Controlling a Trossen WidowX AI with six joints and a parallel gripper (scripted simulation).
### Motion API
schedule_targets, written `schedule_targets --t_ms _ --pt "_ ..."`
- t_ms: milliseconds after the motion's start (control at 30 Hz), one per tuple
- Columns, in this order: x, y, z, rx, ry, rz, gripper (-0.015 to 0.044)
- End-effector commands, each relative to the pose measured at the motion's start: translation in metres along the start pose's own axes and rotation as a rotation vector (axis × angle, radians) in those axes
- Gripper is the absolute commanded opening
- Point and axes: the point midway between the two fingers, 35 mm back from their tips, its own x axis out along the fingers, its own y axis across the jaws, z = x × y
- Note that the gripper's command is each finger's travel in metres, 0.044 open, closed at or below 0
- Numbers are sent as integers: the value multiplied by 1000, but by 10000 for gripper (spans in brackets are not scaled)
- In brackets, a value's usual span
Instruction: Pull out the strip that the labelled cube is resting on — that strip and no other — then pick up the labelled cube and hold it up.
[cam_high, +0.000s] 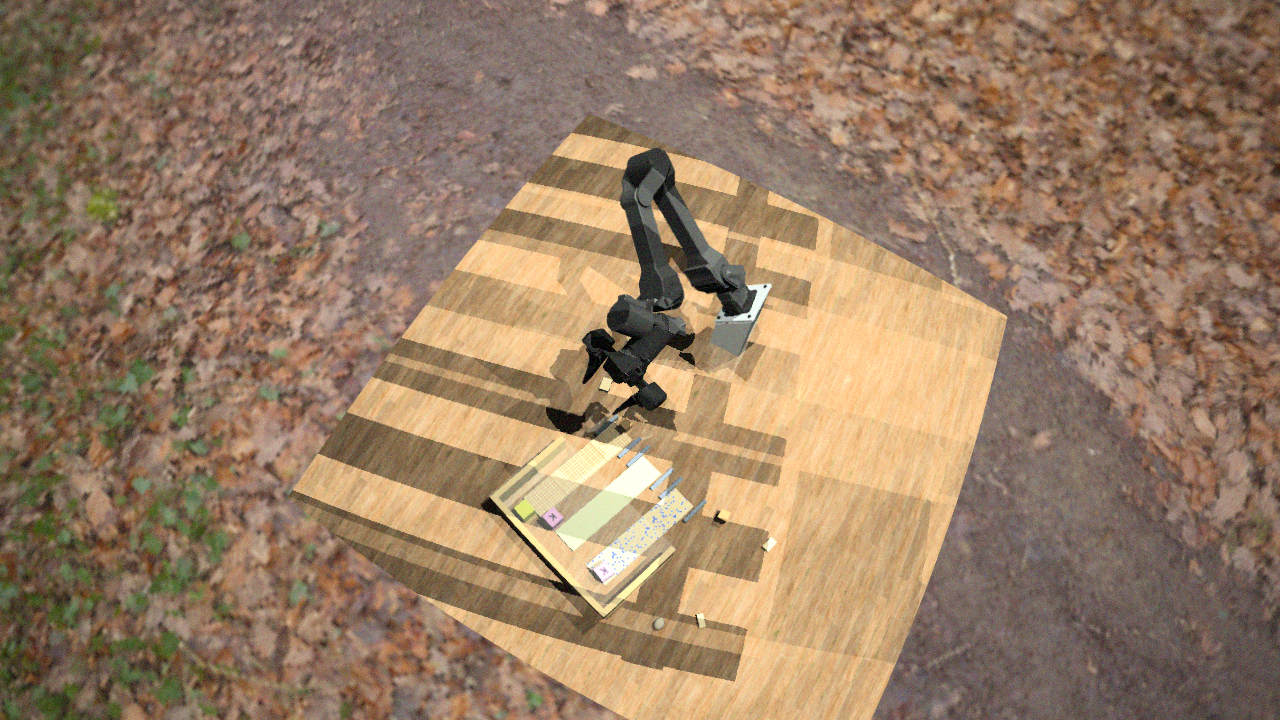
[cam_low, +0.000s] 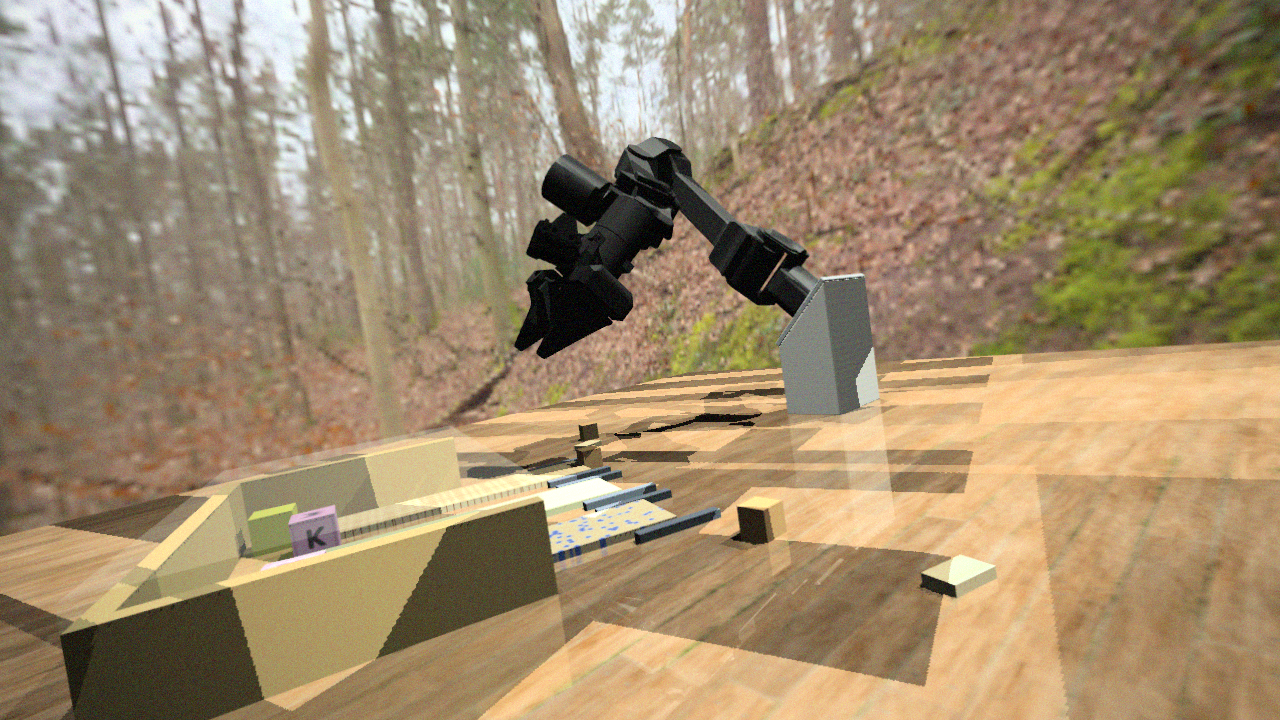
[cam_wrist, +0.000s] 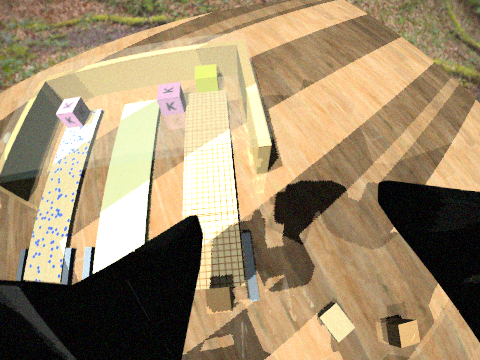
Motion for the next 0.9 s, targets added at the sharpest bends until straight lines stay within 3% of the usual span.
schedule_targets --t_ms 0,200,833,867 --pt "-25 42 19 -8 -62 97 400" --pt "-77 102 37 -38 -160 242 400" --pt "-79 104 37 -40 -164 247 400" --pt "-78 105 38 -39 -159 248 374"
